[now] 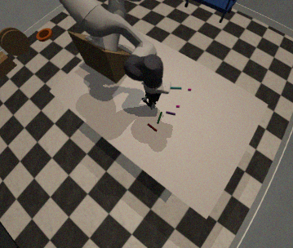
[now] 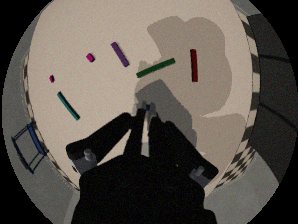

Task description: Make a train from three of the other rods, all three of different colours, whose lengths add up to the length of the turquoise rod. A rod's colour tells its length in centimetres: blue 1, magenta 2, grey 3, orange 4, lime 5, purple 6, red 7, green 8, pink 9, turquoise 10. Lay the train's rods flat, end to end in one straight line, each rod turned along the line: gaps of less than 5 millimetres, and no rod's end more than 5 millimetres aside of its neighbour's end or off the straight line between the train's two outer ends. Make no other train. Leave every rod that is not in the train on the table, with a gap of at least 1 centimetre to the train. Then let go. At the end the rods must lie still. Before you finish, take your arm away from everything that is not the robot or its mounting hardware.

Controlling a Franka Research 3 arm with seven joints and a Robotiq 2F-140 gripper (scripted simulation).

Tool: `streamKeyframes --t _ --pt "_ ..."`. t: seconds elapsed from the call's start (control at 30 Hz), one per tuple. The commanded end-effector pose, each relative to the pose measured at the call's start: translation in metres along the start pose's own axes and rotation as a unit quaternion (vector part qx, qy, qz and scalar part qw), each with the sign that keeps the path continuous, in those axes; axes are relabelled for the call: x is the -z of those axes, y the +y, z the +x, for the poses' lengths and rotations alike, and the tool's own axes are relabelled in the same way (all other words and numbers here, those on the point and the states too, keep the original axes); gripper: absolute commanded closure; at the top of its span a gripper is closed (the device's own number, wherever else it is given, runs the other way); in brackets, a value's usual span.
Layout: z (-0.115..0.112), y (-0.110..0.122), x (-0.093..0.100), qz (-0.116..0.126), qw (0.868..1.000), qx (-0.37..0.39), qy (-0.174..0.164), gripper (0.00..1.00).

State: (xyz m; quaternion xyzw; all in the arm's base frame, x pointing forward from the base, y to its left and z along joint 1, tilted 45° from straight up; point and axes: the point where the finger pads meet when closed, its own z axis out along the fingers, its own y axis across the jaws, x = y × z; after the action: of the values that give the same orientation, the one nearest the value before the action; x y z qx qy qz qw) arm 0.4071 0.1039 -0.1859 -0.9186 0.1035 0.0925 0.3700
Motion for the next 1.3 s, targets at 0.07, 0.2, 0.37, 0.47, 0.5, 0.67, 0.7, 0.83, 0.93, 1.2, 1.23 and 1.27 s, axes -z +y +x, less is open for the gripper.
streamKeyframes --t 0.07,0.2,0.37,0.47,0.5,0.67,0.7,0.83,0.93,1.2,1.23,1.27 --pt "0.0013 -0.0001 -0.0042 0.0 1.0 -0.002 0.002 0.97" --pt "0.0014 -0.0001 -0.0074 0.0 1.0 -0.002 0.002 0.97" --pt "0.0014 -0.0001 -0.0091 0.0 1.0 -0.002 0.002 0.97" --pt "0.0014 -0.0001 -0.0092 0.0 1.0 -0.002 0.002 0.97" --pt "0.0014 -0.0001 -0.0092 0.0 1.0 -0.002 0.002 0.97" --pt "0.0014 -0.0001 -0.0092 0.0 1.0 -0.002 0.002 0.97" --pt "0.0014 -0.0001 -0.0092 0.0 1.0 -0.002 0.002 0.97" --pt "0.0014 -0.0001 -0.0092 0.0 1.0 -0.002 0.002 0.97" --pt "0.0014 -0.0001 -0.0092 0.0 1.0 -0.002 0.002 0.97" --pt "0.0014 -0.0001 -0.0092 0.0 1.0 -0.002 0.002 0.97" --pt "0.0014 -0.0001 -0.0092 0.0 1.0 -0.002 0.002 0.97" --pt "0.0014 -0.0001 -0.0092 0.0 1.0 -0.002 0.002 0.97"
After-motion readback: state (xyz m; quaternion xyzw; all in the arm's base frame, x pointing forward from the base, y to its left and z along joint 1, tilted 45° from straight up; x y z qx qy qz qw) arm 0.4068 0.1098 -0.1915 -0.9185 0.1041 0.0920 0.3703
